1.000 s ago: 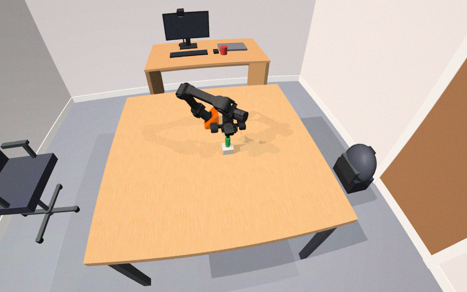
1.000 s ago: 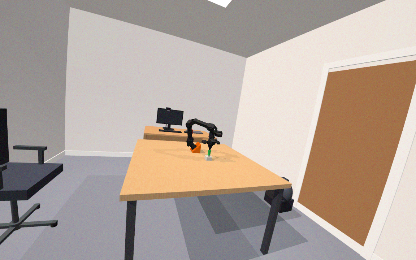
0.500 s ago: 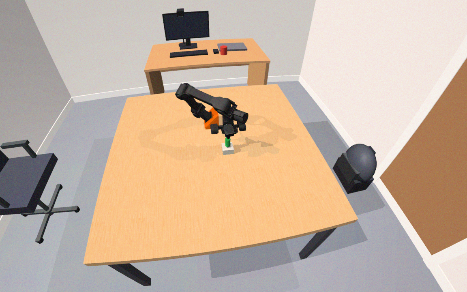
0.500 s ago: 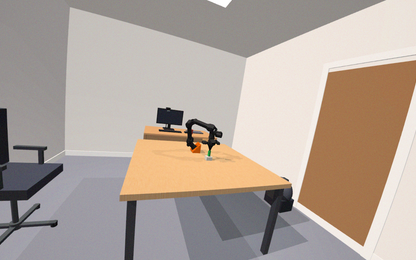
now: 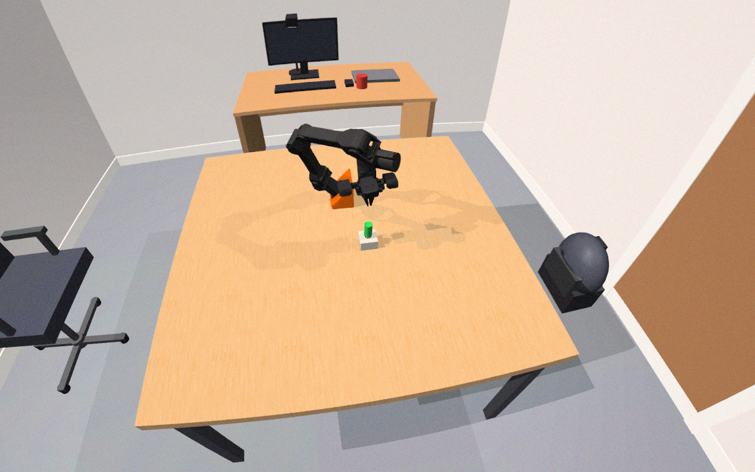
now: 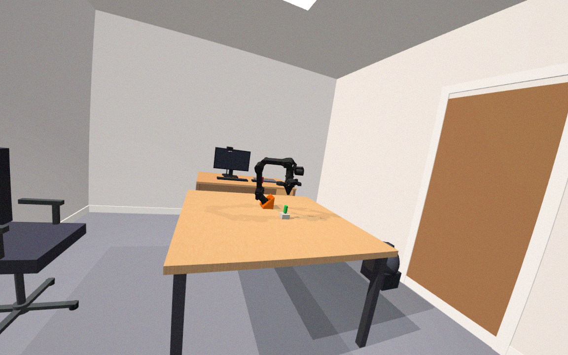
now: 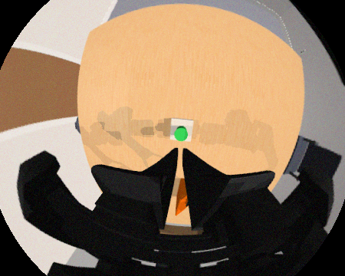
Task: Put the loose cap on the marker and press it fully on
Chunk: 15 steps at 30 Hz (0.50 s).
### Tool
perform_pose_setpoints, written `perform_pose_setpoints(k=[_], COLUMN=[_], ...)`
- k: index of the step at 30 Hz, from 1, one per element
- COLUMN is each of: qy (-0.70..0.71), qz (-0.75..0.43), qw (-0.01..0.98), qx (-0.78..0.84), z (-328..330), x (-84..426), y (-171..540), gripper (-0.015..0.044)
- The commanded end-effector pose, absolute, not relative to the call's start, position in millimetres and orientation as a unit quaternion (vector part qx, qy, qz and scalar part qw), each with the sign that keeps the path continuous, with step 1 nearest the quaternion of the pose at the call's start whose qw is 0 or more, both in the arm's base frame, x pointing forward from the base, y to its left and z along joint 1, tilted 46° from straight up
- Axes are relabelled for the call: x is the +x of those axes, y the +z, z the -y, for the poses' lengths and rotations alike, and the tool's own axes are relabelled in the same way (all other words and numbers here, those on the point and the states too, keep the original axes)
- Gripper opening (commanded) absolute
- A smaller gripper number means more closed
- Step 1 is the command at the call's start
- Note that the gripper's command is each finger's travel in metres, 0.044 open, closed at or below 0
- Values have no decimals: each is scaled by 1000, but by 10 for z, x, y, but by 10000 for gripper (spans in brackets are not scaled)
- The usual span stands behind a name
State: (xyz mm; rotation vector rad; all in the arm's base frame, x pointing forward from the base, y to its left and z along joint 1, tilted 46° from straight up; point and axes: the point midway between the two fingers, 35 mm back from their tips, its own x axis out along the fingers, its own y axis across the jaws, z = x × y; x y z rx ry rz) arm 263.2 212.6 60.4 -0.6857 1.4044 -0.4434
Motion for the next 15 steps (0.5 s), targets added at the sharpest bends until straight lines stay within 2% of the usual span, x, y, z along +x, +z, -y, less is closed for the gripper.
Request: perform_pose_setpoints(k=[1,13,15], qy=[-198,-198,-198], qz=[-629,-629,-629], qw=[687,687,687], qx=[-303,-303,-303], z=[-2147,-2147,-2147], x=[2624,2624,2624], y=[632,632,632], gripper=[105,420,440])
